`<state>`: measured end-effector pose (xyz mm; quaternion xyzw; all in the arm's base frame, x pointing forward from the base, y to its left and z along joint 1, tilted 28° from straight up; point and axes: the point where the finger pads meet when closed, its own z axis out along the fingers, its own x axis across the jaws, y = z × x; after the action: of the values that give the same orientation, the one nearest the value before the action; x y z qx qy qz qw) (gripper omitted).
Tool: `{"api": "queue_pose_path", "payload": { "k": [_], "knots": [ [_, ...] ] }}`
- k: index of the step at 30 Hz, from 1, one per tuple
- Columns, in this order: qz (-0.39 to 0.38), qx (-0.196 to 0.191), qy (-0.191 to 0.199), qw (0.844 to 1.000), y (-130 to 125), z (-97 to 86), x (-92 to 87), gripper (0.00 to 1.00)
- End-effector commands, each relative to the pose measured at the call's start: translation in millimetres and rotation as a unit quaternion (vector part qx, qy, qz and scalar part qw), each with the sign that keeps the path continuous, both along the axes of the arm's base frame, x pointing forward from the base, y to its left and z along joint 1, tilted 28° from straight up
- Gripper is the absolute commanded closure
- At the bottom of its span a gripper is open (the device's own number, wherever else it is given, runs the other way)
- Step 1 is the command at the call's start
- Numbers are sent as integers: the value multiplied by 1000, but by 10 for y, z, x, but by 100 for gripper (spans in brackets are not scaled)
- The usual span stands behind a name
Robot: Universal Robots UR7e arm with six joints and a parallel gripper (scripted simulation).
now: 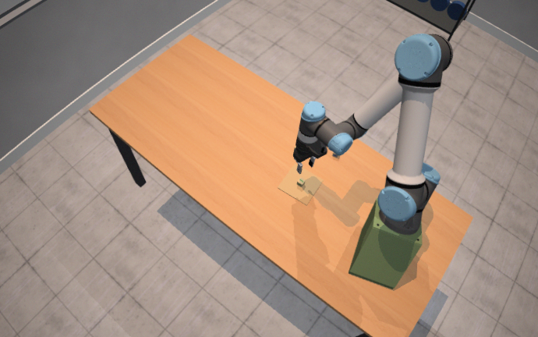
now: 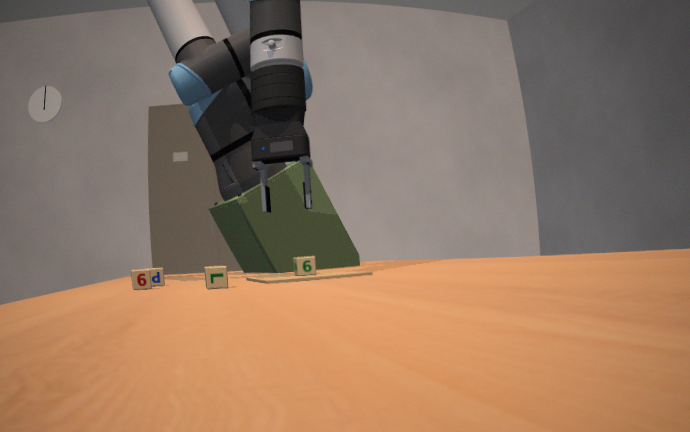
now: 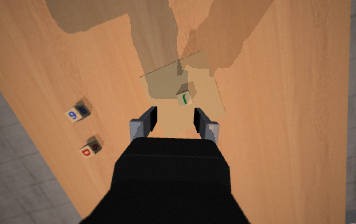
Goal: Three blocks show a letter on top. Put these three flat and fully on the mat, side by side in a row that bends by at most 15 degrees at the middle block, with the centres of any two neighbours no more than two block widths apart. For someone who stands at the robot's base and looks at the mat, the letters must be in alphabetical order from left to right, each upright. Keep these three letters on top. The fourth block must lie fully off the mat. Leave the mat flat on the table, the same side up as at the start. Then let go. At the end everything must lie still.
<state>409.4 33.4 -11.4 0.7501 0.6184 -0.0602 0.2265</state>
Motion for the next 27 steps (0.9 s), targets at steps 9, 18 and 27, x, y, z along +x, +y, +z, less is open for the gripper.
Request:
{"api": "queue_pose_path", "payload": {
  "k": [9,18,27],
  "knots": [
    [-131,30,-61,989,-126,75,103,0],
    [-215,49,-99,970,-219,119,160,0],
    [-291,66,-134,945,-312,169,224,0]
  ]
}}
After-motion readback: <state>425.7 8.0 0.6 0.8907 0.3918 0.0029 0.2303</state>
